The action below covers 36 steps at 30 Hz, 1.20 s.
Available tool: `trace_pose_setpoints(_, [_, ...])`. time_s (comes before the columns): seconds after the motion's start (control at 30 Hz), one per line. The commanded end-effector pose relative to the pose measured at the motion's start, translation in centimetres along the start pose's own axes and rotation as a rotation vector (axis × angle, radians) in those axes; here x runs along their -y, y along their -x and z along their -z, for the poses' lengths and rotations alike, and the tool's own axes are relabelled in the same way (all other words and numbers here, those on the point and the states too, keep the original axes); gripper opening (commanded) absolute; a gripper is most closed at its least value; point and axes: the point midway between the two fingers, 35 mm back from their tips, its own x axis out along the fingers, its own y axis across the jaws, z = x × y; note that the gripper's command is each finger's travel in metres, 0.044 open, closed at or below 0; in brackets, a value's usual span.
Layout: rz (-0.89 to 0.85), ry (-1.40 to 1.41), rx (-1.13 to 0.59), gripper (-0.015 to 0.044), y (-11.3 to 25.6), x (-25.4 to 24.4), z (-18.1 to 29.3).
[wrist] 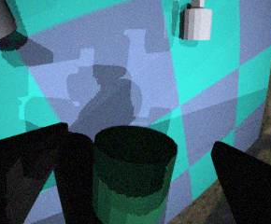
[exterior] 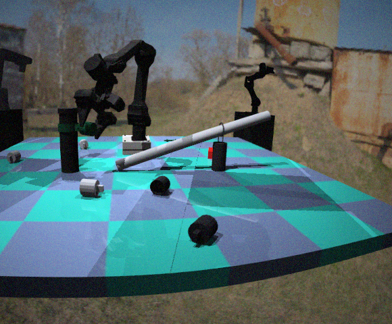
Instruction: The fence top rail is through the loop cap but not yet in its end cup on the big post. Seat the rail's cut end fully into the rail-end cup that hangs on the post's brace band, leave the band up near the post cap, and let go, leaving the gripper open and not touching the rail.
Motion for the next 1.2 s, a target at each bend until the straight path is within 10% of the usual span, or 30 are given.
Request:
trace_pose_setpoints(0.0, [-0.012,-0.004,-0.003,0.0440,-1.05,-0.38,0.05])
trace_pose_setpoints(0.27, [-0.012,-0.004,-0.003,0.0440,-1.60,-0.45,0.05])
trace_pose_setpoints(0.9, [-0.013,0.014,0.008,0.0000,-1.50,-0.62,0.06])
trace_pose_setpoints(1.17, [-0.013,0.063,0.036,0.0000,-1.25,-1.07,0.08])
